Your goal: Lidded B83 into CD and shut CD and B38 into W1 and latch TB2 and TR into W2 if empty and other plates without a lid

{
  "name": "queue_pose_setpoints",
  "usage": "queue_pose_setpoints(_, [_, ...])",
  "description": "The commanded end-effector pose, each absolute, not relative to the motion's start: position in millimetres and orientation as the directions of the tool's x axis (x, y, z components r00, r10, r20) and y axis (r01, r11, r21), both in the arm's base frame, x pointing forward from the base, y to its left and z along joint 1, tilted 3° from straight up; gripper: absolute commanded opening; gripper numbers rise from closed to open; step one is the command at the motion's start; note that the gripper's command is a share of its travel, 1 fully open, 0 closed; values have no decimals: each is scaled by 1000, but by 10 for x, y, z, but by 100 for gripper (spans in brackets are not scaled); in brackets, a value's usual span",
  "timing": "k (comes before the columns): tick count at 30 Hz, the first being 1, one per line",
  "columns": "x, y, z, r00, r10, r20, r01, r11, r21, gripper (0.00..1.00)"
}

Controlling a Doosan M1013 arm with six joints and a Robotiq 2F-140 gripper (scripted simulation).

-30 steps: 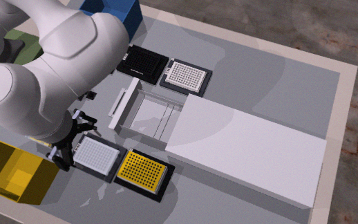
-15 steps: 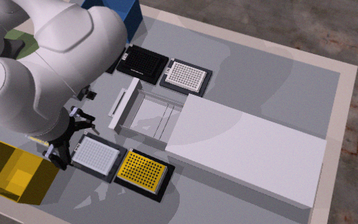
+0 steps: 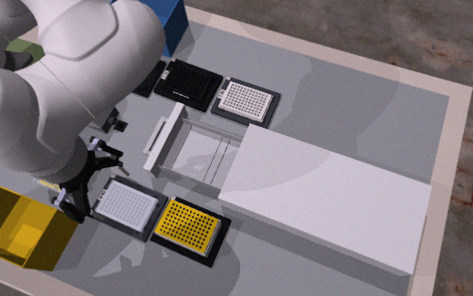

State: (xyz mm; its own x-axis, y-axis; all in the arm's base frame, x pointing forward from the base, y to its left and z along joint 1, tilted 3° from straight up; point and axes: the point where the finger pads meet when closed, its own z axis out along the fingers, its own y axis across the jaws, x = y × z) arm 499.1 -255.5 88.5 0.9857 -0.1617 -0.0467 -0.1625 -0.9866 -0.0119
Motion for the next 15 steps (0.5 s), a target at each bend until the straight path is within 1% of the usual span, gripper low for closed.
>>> queue_pose_setpoints(1, [4993, -2556, 935, 986, -162, -47, -162, -987, -12, 66])
queue_pose_setpoints(15, [4998, -2558, 1051, 986, -162, -47, -162, -987, -12, 66])
